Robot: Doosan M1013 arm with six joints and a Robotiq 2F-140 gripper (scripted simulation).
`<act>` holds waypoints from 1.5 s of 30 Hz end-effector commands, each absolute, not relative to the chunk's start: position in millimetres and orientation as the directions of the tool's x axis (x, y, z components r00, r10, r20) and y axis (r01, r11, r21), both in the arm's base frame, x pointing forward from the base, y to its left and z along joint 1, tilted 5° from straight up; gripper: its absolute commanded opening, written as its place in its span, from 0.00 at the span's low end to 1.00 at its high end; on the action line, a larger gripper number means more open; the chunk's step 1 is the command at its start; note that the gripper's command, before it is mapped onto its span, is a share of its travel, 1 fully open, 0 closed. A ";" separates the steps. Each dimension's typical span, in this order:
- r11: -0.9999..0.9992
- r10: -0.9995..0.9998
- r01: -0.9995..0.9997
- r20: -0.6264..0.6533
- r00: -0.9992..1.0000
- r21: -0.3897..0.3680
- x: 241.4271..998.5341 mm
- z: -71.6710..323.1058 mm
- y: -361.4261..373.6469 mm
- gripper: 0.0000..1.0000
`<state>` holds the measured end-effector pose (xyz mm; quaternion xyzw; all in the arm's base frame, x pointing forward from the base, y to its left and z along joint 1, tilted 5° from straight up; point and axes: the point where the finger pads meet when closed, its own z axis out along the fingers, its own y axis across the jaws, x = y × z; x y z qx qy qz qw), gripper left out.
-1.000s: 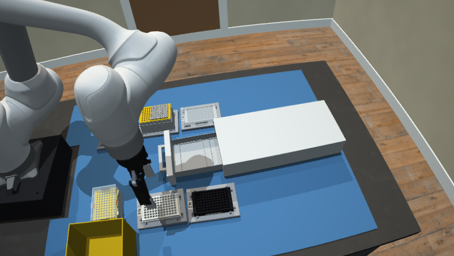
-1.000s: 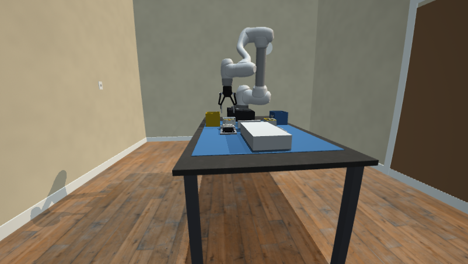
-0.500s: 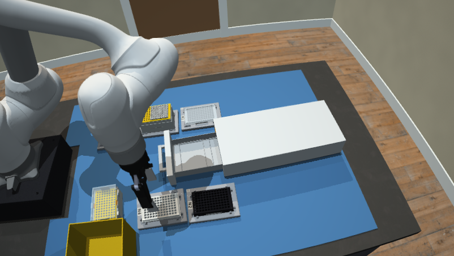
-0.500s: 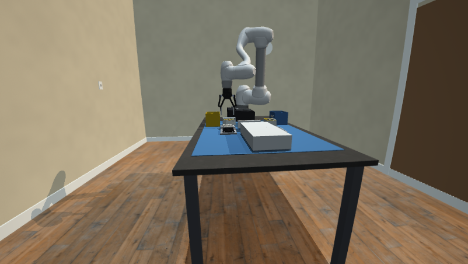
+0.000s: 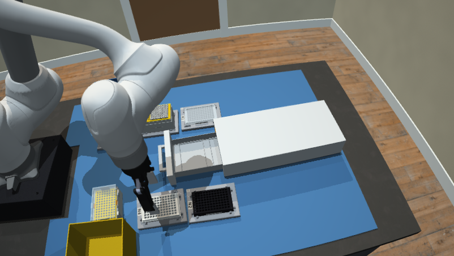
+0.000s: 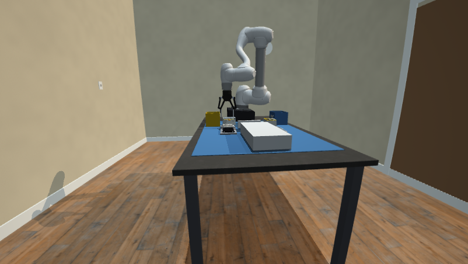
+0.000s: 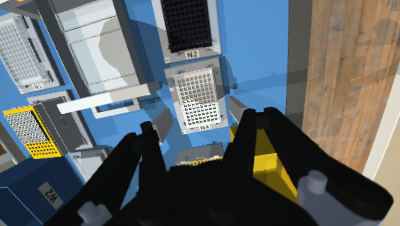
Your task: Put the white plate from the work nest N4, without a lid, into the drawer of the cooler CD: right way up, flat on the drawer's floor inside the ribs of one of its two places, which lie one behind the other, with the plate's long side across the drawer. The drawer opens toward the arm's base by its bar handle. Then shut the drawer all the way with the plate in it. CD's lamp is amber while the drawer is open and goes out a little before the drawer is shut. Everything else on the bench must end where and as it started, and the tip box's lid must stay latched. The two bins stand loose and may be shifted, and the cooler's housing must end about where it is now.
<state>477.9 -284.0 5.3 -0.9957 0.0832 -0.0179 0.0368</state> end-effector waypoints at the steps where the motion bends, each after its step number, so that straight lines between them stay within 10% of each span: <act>1: -0.984 -0.161 -0.159 0.030 0.986 -0.078 477.5 -2.9 -280.1 0.66; 45: -0.984 -0.161 -0.159 0.030 0.986 -0.078 479.6 -53.4 -276.4 0.66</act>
